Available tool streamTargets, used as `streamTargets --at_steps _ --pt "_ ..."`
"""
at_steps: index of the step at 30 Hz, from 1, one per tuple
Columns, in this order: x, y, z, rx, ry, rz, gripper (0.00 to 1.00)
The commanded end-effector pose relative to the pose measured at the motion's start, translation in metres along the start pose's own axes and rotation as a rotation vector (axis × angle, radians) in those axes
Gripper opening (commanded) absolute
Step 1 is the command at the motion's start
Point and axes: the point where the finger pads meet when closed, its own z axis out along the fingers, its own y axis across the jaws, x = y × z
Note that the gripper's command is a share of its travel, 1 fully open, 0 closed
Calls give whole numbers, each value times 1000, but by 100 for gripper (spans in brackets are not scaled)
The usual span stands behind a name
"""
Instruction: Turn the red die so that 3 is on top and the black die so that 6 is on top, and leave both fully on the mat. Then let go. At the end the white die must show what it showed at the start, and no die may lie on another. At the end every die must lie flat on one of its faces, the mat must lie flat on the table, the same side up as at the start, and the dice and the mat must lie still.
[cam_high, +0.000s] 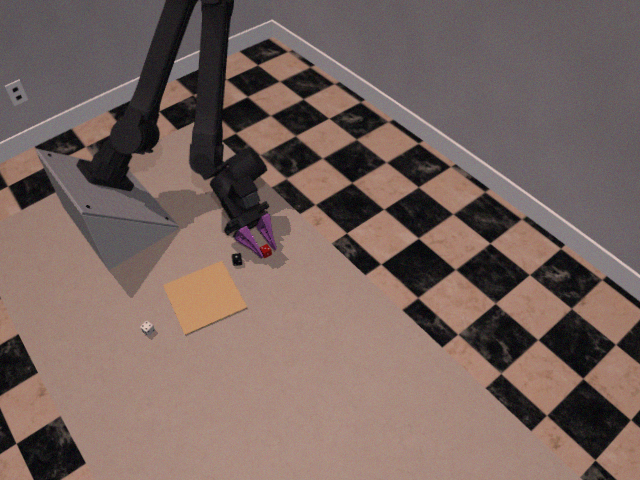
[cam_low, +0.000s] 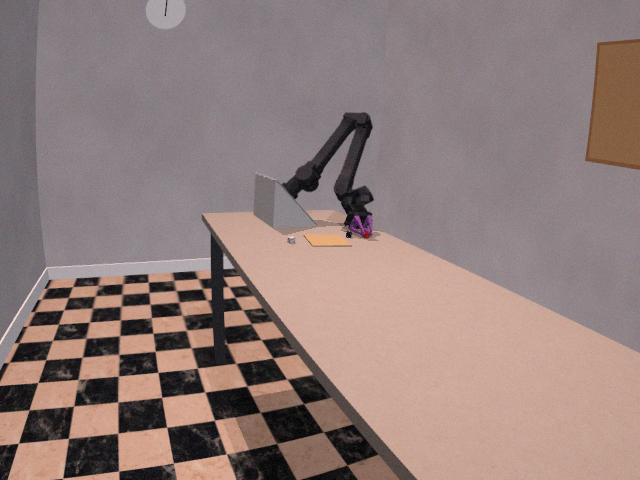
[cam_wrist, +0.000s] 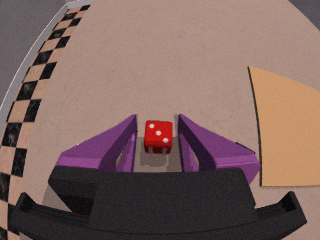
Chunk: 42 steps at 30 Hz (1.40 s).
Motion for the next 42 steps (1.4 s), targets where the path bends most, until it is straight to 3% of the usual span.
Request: streamTargets --at_steps 1,10,25,33,42 --pt "-3 7 3 -19 -18 19 35" --pt "-4 9 0 -27 -20 19 35" --pt "0 4 -48 -12 -6 13 35" --pt "-2 3 -52 -10 -9 16 35" --pt "-21 0 -58 -2 -21 1 35"
